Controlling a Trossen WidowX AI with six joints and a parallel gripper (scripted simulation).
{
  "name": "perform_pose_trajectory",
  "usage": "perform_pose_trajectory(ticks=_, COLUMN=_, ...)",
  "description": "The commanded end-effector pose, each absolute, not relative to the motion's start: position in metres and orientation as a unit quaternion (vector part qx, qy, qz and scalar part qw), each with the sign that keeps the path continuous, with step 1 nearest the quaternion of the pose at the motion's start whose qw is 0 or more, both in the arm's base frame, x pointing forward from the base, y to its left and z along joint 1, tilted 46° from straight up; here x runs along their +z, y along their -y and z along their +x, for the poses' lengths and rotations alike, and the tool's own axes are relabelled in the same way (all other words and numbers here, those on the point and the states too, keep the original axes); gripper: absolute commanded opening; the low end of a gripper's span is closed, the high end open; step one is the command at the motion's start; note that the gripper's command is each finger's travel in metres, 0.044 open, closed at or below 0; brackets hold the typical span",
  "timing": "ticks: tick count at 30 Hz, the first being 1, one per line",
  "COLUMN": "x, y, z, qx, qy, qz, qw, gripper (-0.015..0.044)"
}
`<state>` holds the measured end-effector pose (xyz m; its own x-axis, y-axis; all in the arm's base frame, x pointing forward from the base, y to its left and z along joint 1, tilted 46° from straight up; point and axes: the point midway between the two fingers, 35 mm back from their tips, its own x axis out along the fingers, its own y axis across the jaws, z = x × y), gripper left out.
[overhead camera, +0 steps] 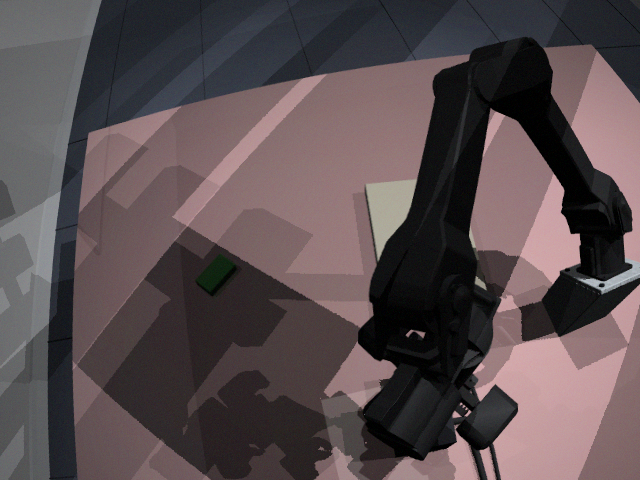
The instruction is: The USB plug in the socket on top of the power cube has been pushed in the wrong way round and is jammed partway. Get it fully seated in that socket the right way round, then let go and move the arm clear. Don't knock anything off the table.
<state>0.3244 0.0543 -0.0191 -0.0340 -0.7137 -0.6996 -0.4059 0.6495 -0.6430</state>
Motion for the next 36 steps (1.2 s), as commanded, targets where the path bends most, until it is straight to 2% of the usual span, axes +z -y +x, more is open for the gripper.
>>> perform_pose_trajectory(ticks=1, x=-0.0193, y=-0.0539, z=0.3242, qx=-0.165, qy=-0.700, qz=-0.371, qw=0.587, gripper=0.0000)
perform_pose_trajectory(ticks=36, x=-0.0193, y=-0.0539, z=0.3242, qx=-0.458, qy=-0.555, qz=-0.073, qw=0.691, gripper=0.0000)
